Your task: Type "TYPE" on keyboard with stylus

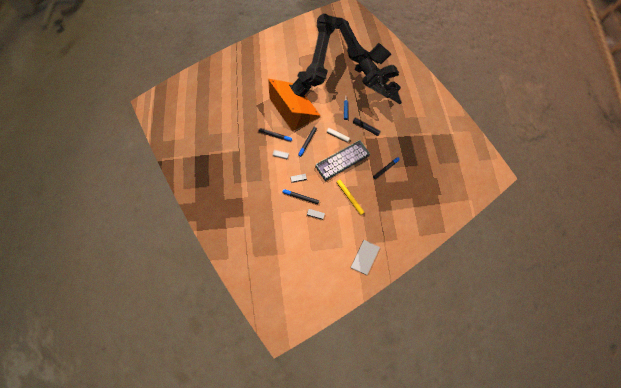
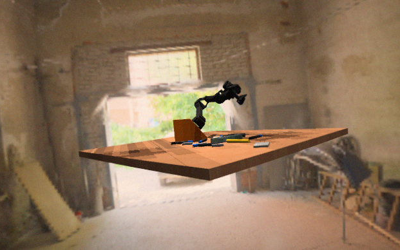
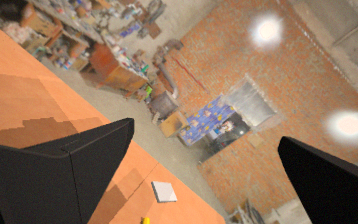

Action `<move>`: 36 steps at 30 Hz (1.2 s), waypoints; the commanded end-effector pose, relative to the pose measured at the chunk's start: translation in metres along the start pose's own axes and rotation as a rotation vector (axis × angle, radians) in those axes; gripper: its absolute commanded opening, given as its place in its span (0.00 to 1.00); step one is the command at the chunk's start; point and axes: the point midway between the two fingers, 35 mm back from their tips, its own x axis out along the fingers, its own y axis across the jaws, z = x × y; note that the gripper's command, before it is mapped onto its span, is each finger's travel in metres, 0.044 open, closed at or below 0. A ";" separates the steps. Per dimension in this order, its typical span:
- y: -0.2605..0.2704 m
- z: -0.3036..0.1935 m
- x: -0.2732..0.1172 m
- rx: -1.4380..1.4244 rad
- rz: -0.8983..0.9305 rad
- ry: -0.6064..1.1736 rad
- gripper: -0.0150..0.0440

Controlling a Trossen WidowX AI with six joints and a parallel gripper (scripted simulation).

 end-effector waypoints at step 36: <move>0.083 -0.245 0.022 0.489 0.755 1.537 0.25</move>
